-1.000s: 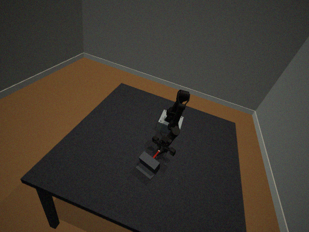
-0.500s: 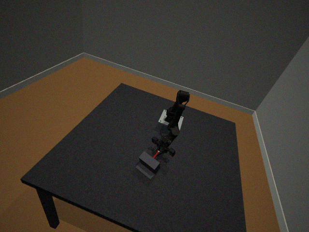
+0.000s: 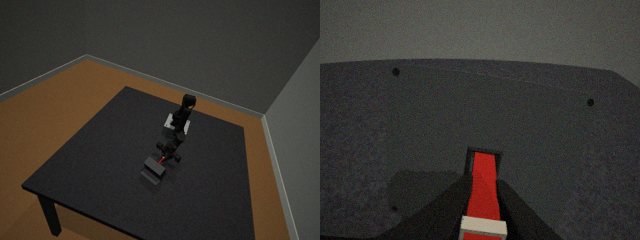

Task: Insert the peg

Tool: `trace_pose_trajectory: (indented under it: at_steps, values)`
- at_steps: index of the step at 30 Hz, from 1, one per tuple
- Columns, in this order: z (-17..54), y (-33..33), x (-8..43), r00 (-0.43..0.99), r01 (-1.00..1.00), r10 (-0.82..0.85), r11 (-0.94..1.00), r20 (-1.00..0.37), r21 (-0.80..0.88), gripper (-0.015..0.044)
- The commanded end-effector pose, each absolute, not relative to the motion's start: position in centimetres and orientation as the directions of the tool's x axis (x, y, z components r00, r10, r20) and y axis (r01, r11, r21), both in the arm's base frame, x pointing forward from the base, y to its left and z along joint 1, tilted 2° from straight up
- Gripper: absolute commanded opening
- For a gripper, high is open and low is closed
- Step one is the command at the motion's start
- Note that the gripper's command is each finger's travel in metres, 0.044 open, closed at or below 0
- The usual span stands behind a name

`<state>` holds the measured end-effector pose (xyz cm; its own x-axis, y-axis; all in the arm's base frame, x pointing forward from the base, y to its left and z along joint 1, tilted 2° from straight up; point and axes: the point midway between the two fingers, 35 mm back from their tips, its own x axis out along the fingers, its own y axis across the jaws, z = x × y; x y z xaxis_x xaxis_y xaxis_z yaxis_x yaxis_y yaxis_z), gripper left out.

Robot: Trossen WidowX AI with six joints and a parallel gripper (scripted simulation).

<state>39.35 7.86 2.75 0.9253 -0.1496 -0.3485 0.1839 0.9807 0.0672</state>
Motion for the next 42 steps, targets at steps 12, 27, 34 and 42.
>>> trace_pose_trajectory:
  at_steps: [12, 27, 34, 42]
  values:
    - [2.24, 7.77, 40.28, 0.924, 0.179, -0.147, 0.982, -0.353, 0.06, 0.0]
    - [2.34, 7.7, 40.49, 0.925, 0.185, -0.151, 0.98, -0.348, 0.067, 0.0]
    - [2.34, 7.7, 40.49, 0.925, 0.185, -0.151, 0.98, -0.348, 0.067, 0.0053]
    - [2.34, 7.7, 40.49, 0.925, 0.185, -0.151, 0.98, -0.348, 0.067, 0.0262]
